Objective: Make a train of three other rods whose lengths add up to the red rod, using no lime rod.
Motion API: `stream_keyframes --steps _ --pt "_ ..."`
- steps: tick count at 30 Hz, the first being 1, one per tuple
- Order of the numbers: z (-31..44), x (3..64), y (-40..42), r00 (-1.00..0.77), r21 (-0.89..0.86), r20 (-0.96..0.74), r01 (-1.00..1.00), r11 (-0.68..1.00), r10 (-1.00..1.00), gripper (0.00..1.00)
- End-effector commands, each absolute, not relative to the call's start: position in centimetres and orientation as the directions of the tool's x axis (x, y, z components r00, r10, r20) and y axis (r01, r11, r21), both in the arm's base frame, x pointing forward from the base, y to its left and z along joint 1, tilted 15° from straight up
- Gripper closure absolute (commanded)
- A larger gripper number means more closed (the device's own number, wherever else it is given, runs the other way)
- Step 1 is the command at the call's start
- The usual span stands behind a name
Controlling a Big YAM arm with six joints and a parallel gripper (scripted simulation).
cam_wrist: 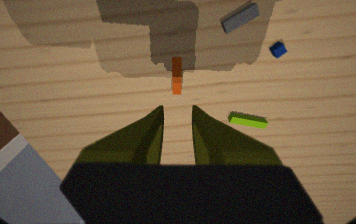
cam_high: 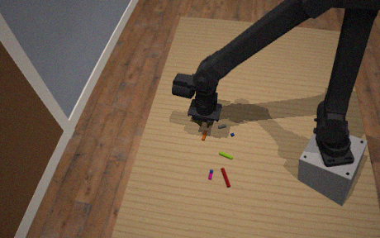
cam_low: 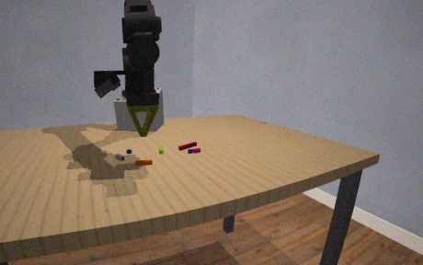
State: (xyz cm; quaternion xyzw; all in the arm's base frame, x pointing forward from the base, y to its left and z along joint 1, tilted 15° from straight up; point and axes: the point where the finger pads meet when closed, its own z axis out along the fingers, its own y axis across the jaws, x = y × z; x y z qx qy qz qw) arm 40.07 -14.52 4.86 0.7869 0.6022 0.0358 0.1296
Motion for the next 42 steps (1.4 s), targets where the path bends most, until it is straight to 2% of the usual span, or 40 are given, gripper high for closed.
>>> stream_keyframes --steps 1,19,42 --pt "6.1 42.0 -15.6 0.292 0.288 -0.1 0.923 -0.254 0.951 0.76" --pt "5.8 41.9 -15.6 0.293 0.288 -0.1 0.923 -0.254 0.951 0.76" --pt "1.9 40.8 -15.6 0.278 0.251 -0.102 0.936 -0.246 0.955 0.76"
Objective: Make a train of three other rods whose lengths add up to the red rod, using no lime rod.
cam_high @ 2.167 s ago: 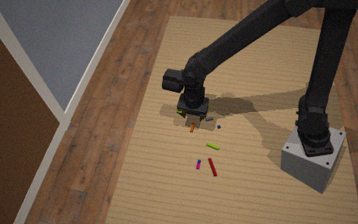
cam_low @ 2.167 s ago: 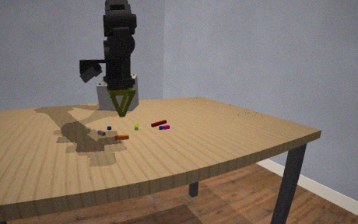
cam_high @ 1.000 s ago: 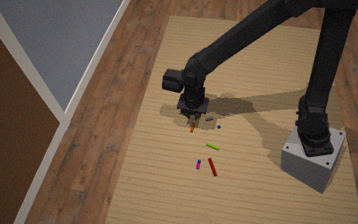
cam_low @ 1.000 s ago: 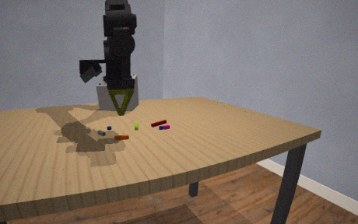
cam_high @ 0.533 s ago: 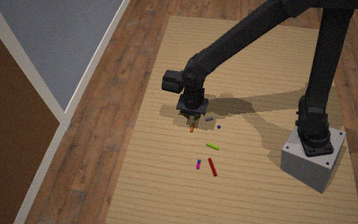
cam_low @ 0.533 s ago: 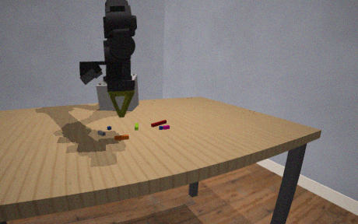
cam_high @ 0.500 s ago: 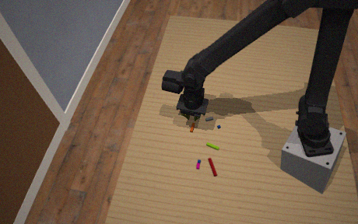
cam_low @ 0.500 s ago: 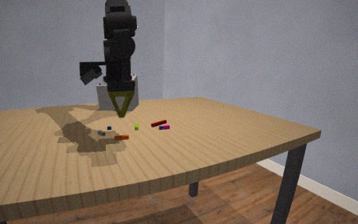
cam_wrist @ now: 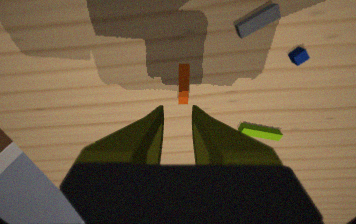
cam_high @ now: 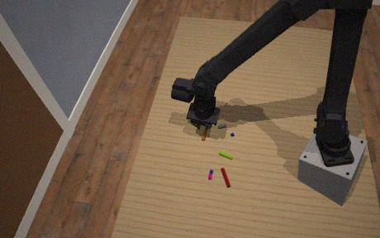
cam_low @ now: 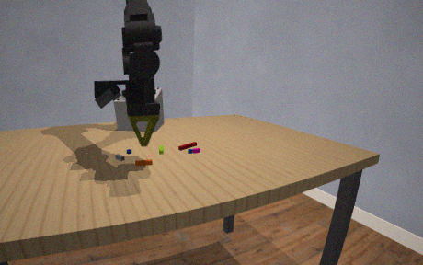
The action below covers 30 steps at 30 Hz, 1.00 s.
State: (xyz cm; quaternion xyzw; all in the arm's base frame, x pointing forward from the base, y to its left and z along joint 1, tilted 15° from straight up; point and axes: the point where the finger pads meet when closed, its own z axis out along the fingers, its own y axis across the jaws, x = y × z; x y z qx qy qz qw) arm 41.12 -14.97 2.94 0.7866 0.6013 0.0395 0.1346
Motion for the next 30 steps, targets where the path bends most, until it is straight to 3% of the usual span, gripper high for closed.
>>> stream_keyframes --steps 1,30 --pt "1.8 40.8 -15.6 0.278 0.251 -0.102 0.936 -0.246 0.955 0.76" --pt "-0.6 41.2 -16.0 0.279 0.245 -0.102 0.937 -0.248 0.955 0.76"
